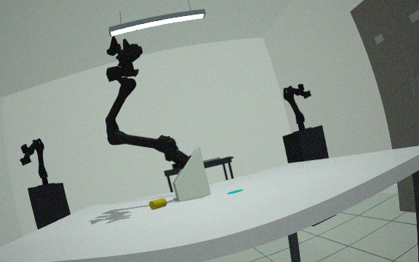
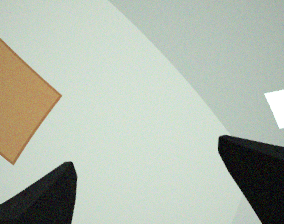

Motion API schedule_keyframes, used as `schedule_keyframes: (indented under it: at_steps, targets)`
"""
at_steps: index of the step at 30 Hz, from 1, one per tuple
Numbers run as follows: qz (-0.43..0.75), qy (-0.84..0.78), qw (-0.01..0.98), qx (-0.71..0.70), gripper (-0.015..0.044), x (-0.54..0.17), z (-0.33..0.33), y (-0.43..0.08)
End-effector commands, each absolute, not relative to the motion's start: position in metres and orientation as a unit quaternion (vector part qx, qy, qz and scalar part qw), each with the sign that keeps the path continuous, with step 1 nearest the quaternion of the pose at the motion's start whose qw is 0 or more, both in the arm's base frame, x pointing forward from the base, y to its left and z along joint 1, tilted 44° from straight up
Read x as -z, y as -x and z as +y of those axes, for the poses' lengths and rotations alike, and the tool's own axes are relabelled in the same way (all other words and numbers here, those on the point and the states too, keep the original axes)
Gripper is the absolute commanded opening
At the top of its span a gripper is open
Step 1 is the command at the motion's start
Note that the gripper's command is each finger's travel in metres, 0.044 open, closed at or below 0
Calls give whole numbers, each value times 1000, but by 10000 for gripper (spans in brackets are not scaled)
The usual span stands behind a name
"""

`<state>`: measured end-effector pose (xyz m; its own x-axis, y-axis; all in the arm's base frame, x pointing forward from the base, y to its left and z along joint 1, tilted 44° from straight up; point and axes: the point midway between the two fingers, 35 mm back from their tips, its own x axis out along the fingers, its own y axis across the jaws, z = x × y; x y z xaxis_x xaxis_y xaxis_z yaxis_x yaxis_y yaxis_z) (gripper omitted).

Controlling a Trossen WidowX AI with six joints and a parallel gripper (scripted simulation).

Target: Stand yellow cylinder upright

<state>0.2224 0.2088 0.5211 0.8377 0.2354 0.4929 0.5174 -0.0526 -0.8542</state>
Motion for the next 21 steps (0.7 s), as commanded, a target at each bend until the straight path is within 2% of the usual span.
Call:
schedule_keyframes:
  at_steps: [1, 4, 13, 21]
  targets:
    - [-260, 717, 638, 108, 374, -519, 209, -224]
    - [-222, 708, 666, 75, 309, -495, 207, -250]
    - [-14, 623, 782, 10, 309, -389, 154, -333]
    - [194, 479, 854, 55, 309, -296, 68, -362]
